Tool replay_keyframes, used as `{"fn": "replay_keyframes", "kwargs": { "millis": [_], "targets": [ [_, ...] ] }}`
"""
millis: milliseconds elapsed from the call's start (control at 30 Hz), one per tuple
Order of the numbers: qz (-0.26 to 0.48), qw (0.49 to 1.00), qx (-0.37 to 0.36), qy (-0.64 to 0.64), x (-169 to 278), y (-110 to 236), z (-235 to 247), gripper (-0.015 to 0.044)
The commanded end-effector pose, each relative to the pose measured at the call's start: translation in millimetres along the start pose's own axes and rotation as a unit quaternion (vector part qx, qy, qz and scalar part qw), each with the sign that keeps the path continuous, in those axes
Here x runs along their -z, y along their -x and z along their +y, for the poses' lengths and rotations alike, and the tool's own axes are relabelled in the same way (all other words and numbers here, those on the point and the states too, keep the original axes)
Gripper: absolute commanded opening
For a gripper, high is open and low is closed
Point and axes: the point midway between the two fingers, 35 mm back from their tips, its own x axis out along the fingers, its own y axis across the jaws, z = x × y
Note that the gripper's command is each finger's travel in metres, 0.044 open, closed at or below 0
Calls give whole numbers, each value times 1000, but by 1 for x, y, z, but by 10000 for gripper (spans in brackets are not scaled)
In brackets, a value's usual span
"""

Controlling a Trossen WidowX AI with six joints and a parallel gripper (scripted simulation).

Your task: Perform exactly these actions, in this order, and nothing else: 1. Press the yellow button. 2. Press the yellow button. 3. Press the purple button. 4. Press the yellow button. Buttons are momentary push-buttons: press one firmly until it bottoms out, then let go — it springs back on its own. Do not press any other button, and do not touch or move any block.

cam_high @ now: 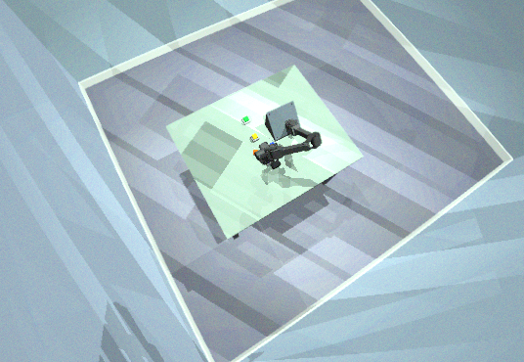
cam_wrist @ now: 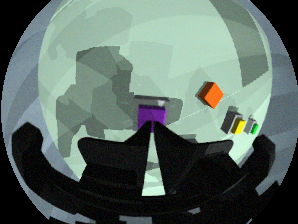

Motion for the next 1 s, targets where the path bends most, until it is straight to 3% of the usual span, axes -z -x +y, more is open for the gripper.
{"fn": "replay_keyframes", "kwargs": {
  "millis": [0, 167, 333, 533, 967],
  "targets": [
    [-5, 1000, -2, 1, -1, 23, 0, 20],
    [-5, 1000, -1, 0, -2, 31, 0, 20],
    [-4, 1000, 0, 0, -1, 82, -1, 20],
    [-4, 1000, 2, -4, -3, 85, -8, 20],
    [-3, 1000, 8, -5, 6, 86, -187, 20]
  ]
}}
